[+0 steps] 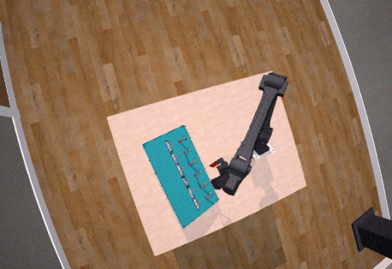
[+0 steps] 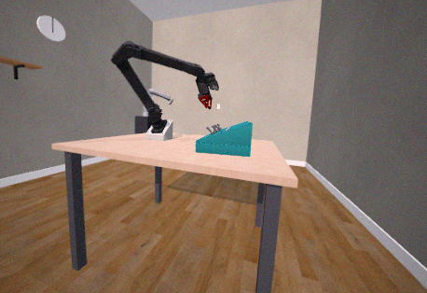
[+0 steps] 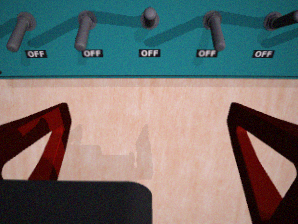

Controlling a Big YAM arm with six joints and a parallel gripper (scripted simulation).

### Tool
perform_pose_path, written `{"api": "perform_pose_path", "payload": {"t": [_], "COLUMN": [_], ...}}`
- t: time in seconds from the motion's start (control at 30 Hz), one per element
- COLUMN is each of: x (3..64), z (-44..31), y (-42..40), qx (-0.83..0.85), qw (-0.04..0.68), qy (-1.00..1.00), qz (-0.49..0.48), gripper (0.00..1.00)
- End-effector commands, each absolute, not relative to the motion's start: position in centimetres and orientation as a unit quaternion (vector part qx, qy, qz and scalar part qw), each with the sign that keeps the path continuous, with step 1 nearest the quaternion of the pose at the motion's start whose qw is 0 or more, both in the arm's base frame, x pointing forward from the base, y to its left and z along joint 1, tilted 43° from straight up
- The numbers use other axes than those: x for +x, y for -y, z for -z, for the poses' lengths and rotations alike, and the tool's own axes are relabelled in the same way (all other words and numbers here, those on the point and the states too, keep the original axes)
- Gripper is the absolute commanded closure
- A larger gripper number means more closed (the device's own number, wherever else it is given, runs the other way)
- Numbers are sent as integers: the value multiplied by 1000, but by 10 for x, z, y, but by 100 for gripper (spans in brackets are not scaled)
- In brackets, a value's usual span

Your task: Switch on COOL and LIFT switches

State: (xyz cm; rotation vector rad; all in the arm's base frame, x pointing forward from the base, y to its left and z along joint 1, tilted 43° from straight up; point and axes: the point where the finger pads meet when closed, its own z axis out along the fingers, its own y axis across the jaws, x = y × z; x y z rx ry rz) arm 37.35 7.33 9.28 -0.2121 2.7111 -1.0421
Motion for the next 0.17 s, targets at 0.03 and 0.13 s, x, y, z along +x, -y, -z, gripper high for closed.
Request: {"api": "perform_pose_path", "payload": {"t": [0.03,0.13], "x": [386,386], "z": [-105,-105], "y": [-87,-87], "qx": [-68,-68], "qw": [135,135], "qy": [-926,-926], "qz": [347,347], "gripper": [0,0]}}
